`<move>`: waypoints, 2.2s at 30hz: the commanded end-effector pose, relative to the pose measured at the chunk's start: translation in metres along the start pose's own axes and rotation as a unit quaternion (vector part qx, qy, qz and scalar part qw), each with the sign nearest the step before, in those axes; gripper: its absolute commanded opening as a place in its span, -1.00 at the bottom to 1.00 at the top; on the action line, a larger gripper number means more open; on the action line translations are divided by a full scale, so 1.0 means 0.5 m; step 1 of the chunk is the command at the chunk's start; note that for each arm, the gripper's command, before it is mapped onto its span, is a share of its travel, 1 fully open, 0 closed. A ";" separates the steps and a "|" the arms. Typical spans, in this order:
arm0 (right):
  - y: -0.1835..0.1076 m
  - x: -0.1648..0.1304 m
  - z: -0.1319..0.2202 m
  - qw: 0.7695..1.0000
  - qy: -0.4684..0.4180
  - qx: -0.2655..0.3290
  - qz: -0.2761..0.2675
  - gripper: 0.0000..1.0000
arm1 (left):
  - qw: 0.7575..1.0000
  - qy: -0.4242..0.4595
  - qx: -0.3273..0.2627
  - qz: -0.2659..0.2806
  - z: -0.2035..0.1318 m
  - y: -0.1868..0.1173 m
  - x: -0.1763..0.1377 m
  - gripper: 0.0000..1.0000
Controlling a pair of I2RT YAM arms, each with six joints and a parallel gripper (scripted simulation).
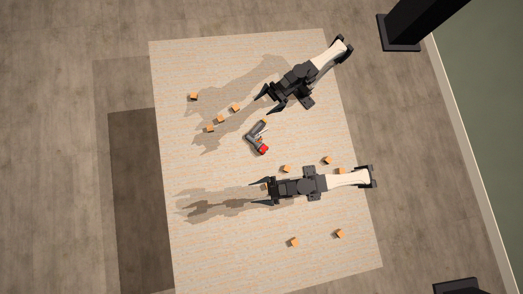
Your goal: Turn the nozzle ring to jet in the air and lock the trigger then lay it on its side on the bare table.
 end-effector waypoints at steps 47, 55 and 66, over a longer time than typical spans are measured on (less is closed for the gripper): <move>-0.059 -0.592 0.007 0.875 -0.005 0.092 0.476 0.56 | 1.000 -0.001 -0.004 -0.027 -0.007 -0.003 0.042 0.27; -0.101 -0.652 0.012 0.839 0.009 0.111 0.533 0.56 | 1.000 -0.001 -0.004 -0.027 -0.007 -0.003 0.042 0.27; -0.093 -0.640 0.009 0.848 0.008 0.099 0.520 0.56 | 1.000 -0.001 -0.004 -0.027 -0.007 -0.003 0.042 0.27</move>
Point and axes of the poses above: on each arm, the point where the finger pads meet when closed, its own y axis out along the fingers, its own z axis across the jaws, x = y × z, the point moved 1 cm from there along -y, back along the fingers
